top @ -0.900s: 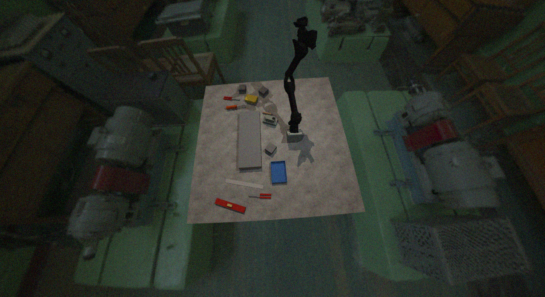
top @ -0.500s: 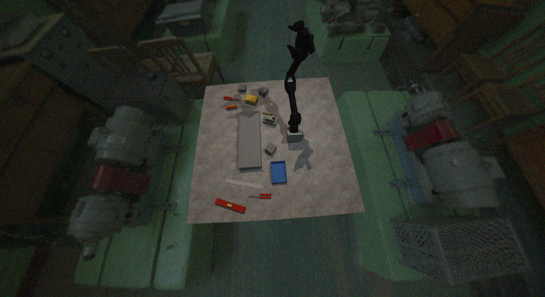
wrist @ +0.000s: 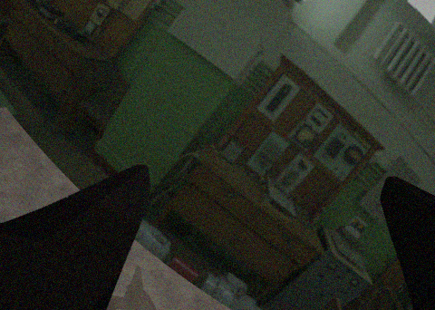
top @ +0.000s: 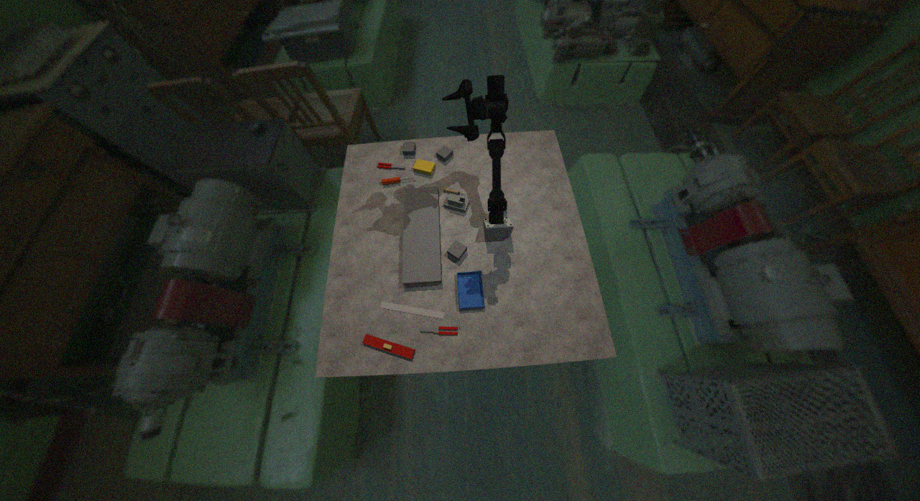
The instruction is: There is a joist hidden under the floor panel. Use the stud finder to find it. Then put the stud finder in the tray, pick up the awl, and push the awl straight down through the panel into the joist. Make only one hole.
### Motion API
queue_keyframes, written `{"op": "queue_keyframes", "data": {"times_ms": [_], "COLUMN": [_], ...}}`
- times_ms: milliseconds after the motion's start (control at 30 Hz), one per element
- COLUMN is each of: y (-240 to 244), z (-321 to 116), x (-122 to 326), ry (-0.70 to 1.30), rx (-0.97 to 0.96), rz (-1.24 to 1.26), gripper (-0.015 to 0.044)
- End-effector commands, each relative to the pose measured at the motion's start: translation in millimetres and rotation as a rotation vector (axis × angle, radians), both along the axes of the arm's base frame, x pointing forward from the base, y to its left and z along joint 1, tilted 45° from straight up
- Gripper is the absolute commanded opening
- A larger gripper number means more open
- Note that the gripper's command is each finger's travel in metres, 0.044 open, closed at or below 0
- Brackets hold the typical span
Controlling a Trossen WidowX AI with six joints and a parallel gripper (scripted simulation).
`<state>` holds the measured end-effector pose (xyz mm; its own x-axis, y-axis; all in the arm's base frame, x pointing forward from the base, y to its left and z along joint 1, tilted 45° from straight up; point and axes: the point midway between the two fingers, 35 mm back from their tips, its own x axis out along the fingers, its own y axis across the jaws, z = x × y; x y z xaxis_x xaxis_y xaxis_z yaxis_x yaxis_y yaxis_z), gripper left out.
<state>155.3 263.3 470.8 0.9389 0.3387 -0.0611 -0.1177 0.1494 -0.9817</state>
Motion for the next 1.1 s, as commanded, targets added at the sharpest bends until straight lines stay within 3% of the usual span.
{"op": "queue_keyframes", "data": {"times_ms": [0, 233, 433, 633, 833, 1067], "y": [-26.2, -95.8, -174.6, -257.4, -326.7, -333.1], "z": [-44.0, -125.2, -194.6, -260.8, -318.7, -324.7], "x": [40.8, 95.1, 112.7, 96.1, 47.3, 40.0], "ry": [0.093, 0.247, 0.355, 0.421, 0.428, 0.425], "rx": [0.053, 0.171, 0.309, 0.475, 0.652, 0.672], "rz": [-0.155, -0.474, -0.794, -1.155, -1.541, -1.586], "gripper": [0.0440, 0.0440, 0.0440, 0.0440, 0.0440, 0.0440]}}
